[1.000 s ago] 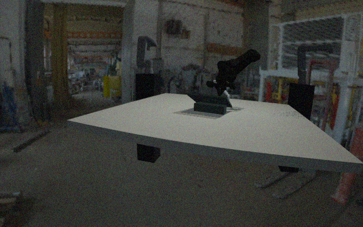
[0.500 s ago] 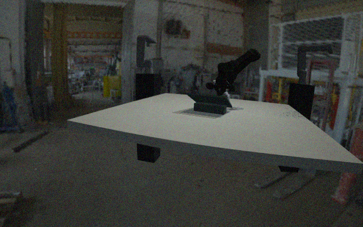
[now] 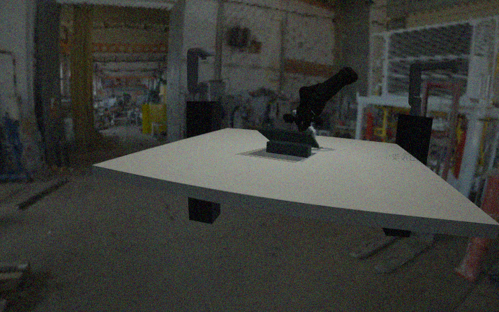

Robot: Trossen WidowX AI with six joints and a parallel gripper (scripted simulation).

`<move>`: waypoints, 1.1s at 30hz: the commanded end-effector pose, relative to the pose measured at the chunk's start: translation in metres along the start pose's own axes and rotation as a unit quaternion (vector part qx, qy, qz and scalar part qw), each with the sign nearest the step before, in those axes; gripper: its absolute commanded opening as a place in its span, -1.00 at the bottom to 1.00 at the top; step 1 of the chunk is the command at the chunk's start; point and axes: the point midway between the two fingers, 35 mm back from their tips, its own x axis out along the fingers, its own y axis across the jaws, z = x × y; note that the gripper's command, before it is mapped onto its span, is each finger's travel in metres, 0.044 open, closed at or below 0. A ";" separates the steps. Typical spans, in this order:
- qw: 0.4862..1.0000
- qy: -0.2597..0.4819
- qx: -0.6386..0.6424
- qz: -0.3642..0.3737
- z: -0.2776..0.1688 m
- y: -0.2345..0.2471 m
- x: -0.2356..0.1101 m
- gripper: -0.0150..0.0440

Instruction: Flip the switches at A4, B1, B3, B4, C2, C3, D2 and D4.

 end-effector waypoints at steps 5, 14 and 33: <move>1.000 0.000 0.002 -0.002 0.000 -0.001 0.001 -0.49; 1.000 0.000 0.002 -0.002 0.000 -0.001 0.002 -0.49; 1.000 0.000 0.002 -0.002 0.000 -0.001 0.005 -0.49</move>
